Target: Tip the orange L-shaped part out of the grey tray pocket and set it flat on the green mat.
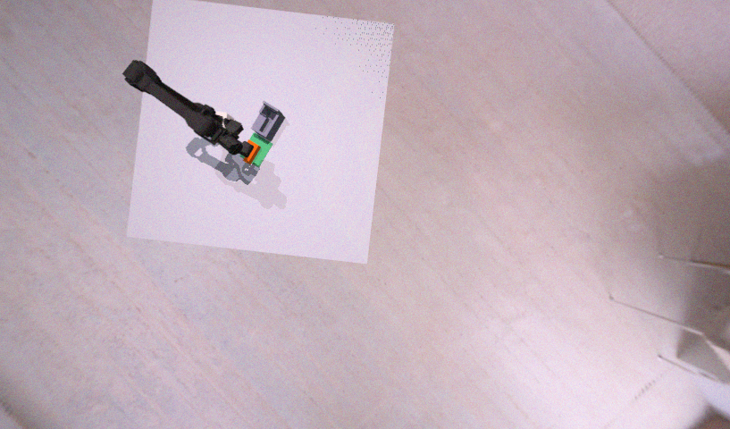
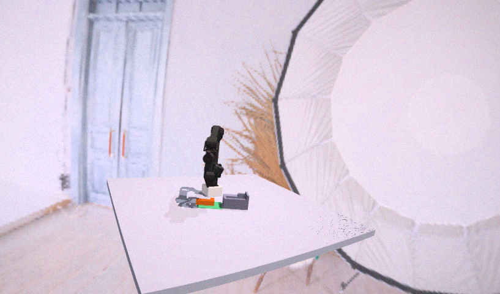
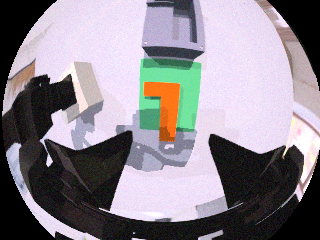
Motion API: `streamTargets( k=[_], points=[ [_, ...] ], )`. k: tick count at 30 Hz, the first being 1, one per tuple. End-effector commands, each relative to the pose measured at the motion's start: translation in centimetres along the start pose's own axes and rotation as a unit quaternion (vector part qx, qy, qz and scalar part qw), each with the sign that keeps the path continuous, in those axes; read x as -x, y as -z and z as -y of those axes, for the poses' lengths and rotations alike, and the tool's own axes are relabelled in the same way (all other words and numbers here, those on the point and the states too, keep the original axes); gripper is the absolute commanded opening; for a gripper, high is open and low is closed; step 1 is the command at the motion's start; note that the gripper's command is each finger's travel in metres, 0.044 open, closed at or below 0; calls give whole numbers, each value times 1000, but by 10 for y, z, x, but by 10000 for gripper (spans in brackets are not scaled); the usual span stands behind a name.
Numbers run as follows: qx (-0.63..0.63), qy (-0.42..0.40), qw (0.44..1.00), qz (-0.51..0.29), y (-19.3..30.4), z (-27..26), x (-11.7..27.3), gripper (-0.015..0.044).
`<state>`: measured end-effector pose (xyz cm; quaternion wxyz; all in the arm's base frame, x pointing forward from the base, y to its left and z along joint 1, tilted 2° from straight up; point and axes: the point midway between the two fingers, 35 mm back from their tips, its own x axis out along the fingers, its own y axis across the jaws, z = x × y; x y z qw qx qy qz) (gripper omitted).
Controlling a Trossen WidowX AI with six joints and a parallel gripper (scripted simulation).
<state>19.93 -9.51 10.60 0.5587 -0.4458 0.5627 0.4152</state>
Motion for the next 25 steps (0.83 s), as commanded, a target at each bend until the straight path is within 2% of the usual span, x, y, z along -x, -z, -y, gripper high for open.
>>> streamTargets(
  k=[1,25],
  points=[
    [-1,10,1000,1,-1,-2,37,400],
    [0,17,1000,-3,0,1,34,400]
  ],
)
